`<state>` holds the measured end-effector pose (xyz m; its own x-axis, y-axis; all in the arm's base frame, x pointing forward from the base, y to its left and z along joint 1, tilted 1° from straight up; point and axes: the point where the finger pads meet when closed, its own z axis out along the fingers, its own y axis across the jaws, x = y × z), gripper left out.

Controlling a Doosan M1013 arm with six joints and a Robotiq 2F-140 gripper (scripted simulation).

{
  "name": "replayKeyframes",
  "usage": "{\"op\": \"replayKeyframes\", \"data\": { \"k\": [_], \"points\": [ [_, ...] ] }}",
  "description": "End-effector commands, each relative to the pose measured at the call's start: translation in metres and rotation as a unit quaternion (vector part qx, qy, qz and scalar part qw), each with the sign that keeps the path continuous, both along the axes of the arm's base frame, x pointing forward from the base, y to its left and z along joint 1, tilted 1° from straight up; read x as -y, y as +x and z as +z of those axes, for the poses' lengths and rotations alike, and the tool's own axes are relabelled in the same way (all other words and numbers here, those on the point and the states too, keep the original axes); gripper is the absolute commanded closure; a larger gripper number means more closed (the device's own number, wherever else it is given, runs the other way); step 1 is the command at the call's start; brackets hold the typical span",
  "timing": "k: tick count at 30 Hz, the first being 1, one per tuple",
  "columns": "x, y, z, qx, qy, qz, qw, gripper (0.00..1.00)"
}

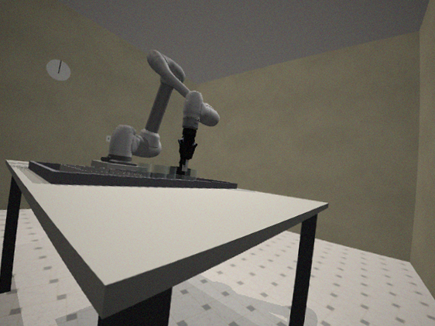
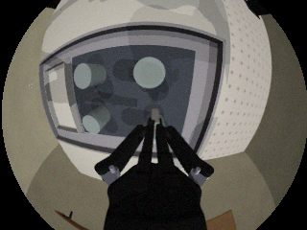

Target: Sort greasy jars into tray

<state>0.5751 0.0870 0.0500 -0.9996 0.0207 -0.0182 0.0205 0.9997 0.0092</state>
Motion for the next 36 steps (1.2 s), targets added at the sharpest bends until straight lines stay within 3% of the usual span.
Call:
{"op": "replayKeyframes", "data": {
  "k": [1,36],
  "points": [
    [0.0,0.0004,0.0001,0.0,0.0,0.0,1.0,1.0],
    [0.0001,0.0045,0.0002,0.0,0.0,0.0,1.0,1.0]
  ]
}}
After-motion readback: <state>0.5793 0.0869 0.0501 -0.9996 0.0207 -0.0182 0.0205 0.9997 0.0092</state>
